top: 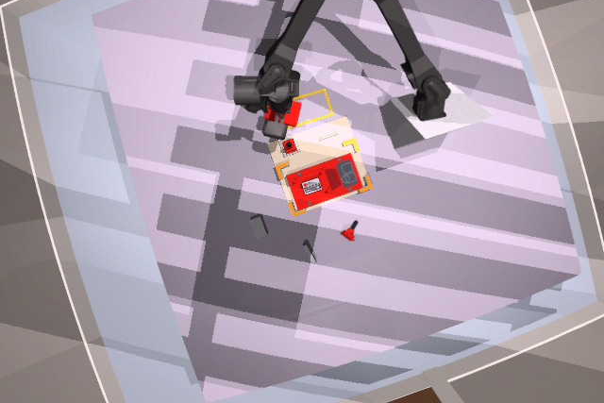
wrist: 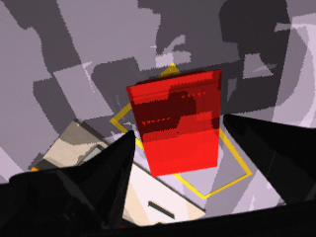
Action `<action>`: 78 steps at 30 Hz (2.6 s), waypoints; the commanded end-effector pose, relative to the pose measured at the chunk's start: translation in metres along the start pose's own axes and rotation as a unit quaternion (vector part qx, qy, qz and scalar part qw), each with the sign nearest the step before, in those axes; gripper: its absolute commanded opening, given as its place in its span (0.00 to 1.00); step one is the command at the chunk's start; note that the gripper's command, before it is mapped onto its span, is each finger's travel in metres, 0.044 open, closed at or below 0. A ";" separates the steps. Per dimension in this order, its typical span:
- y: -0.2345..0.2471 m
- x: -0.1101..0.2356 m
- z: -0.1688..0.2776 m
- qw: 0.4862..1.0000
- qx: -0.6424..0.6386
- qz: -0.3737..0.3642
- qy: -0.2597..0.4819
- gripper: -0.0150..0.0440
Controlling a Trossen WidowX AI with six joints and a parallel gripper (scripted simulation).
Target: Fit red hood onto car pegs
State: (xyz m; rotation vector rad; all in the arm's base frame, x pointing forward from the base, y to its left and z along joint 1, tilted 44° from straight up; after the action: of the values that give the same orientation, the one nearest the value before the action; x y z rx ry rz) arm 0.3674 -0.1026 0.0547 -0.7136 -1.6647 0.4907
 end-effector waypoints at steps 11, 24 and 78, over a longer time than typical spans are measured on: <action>0.000 -0.002 0.000 1.000 0.000 0.000 0.000 0.83; 0.000 0.003 0.000 1.000 0.000 0.000 0.000 0.49; 0.124 0.098 0.019 0.988 0.151 -0.019 0.001 0.25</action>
State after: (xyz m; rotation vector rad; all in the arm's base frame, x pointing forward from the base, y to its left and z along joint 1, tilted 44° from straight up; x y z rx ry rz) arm 0.3615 0.0429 0.0478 -0.4847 -1.5622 0.6794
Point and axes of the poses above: the point midway between the two fingers, 35 mm back from their tips, its own x axis back along the fingers, its own y axis across the jaws, z = x × y, the point moved 4 cm from there along x, back along the fingers, and after that the axes turned 15 degrees about x, right-handed, at the moved point
